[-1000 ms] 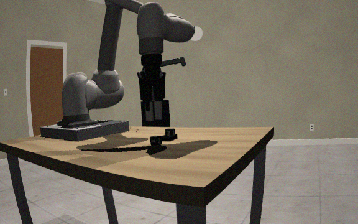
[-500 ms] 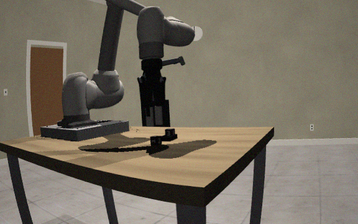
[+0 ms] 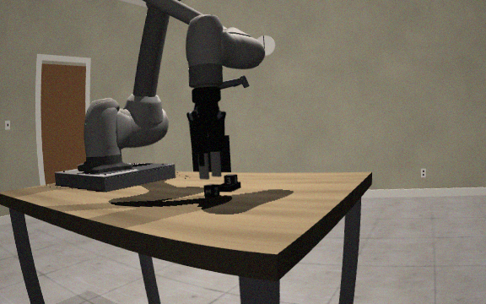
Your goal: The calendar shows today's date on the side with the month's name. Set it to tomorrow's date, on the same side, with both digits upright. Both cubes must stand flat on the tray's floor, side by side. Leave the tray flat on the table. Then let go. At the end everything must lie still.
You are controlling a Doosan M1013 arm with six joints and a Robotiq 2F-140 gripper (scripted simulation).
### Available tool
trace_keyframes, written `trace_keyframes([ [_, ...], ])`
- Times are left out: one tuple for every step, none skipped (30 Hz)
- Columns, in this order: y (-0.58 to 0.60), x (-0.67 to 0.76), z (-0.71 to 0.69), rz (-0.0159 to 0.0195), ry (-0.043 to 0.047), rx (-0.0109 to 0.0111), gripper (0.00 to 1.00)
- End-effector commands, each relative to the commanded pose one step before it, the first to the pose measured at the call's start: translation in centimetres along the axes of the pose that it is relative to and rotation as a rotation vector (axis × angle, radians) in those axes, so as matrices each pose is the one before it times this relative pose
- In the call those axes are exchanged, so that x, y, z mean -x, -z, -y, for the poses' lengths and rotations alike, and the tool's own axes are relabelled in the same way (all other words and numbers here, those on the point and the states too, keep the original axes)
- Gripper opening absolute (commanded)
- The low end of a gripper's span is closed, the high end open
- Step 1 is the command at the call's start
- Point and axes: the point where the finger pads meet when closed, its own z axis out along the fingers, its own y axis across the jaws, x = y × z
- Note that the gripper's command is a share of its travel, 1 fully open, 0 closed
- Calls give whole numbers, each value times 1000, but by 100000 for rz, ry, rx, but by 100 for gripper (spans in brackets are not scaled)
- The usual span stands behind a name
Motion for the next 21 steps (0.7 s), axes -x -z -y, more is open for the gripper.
trace_keyframes([
  [-394, -4, 8, -15, 2, -18, 28],
  [0, 0, 0, 0, 0, 0, 28],
  [0, 0, 0, 0, 0, 0, 28],
  [-91, 0, 1, 0, 0, 0, 28],
  [-83, 0, 1, 0, 0, 0, 28],
  [-75, 0, 1, 0, 0, 0, 28],
  [-67, 0, 1, 0, 0, 0, 28],
  [-59, 0, 1, 0, 0, 0, 28],
  [-51, 0, 1, 0, 0, 0, 28],
  [-44, 0, 0, 0, 0, 0, 28],
  [-36, 0, 0, 0, 0, 0, 28],
  [-29, 0, 0, 0, 0, 0, 28],
  [-23, 0, 0, 0, 0, 0, 28],
  [-17, 0, 0, 0, 0, 0, 28],
  [-12, 0, 0, 0, 0, 0, 28],
  [-7, 0, 0, 0, 0, 0, 28],
  [-4, 0, 0, 0, 0, 0, 28],
  [-2, 0, 0, 0, 0, 0, 28],
  [0, 0, 0, 0, 0, 0, 28],
  [0, 0, 0, 0, 0, 0, 28],
  [0, 0, 0, 0, 0, 0, 28],
])
